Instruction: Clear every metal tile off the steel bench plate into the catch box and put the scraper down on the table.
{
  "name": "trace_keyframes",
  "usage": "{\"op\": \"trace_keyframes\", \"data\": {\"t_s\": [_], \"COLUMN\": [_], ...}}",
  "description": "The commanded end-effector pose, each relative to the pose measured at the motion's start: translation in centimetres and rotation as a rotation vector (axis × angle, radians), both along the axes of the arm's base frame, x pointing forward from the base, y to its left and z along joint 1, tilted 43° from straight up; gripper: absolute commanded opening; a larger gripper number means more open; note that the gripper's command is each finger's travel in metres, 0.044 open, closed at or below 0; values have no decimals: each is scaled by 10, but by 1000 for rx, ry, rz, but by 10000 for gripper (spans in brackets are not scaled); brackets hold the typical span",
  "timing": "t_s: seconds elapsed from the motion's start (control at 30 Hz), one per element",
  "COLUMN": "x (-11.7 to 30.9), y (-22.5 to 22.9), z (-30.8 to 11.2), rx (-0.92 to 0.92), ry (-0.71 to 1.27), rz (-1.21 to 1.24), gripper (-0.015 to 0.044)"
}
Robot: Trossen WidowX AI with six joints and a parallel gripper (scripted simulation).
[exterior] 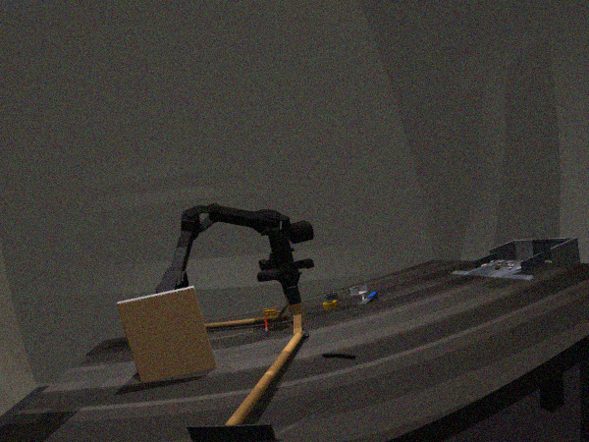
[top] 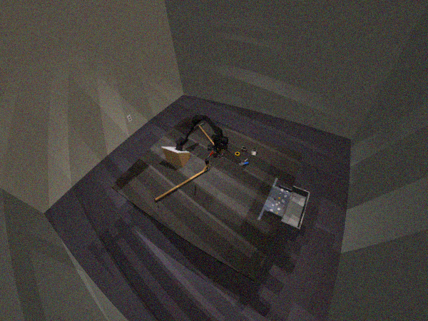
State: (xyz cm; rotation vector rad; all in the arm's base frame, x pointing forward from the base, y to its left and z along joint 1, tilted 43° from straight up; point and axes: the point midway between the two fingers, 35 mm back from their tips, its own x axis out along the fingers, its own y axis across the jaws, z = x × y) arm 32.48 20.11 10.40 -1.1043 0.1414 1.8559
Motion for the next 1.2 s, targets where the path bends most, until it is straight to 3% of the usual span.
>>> {"op": "trace_keyframes", "data": {"t_s": [0.0,0.53,1.17], "x": [0,-2,4], "y": [1,4,24], "z": [0,-3,13], "rx": [13,52,64], "ry": [-34,-200,-264], "rz": [38,222,294], "gripper": [0,0,0]}}
